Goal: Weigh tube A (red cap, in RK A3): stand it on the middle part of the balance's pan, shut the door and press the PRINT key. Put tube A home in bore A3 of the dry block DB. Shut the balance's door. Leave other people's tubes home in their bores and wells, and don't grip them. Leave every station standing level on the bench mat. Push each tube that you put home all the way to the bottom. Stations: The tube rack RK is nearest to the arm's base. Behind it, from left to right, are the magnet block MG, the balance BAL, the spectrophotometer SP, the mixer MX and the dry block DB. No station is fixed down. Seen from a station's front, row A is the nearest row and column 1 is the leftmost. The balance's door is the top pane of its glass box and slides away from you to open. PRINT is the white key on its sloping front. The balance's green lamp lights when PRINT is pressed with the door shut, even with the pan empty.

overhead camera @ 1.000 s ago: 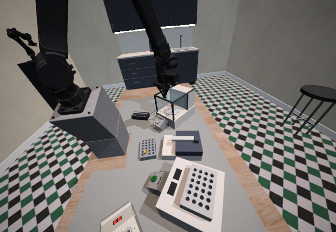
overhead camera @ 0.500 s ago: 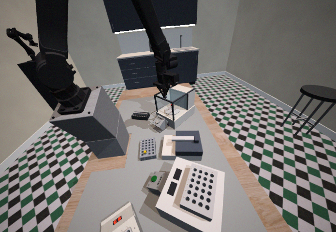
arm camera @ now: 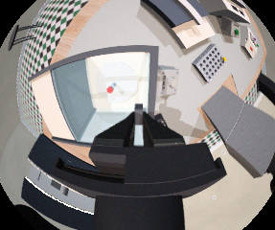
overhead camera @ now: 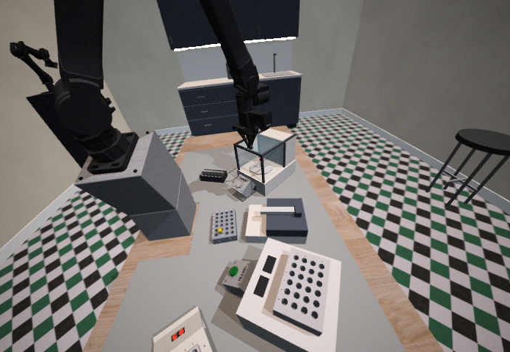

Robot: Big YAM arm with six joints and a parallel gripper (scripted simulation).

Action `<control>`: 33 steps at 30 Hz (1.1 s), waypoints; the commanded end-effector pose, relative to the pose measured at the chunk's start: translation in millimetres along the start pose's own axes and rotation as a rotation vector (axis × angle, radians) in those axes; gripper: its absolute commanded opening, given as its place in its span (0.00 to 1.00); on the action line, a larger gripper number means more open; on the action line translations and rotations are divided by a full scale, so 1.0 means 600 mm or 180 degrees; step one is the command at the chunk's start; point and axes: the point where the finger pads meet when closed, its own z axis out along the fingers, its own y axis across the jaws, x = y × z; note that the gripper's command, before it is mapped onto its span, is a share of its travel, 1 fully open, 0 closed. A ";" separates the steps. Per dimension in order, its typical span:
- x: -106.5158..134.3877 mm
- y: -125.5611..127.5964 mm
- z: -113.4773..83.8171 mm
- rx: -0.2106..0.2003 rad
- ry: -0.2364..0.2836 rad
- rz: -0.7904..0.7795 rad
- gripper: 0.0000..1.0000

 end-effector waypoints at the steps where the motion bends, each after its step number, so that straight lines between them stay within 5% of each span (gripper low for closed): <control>1: -0.016 -0.006 -0.014 -0.0022 -0.0003 0.0035 0.06; 25: -0.016 -0.006 -0.014 -0.0022 -0.0003 0.0035 0.06; 26: -0.019 0.025 -0.017 -0.0065 -0.0007 0.0062 0.30; 27: -0.011 0.023 0.000 0.0006 0.0000 0.0038 0.30; 33: -0.014 0.030 -0.008 -0.0051 -0.0006 0.0053 0.30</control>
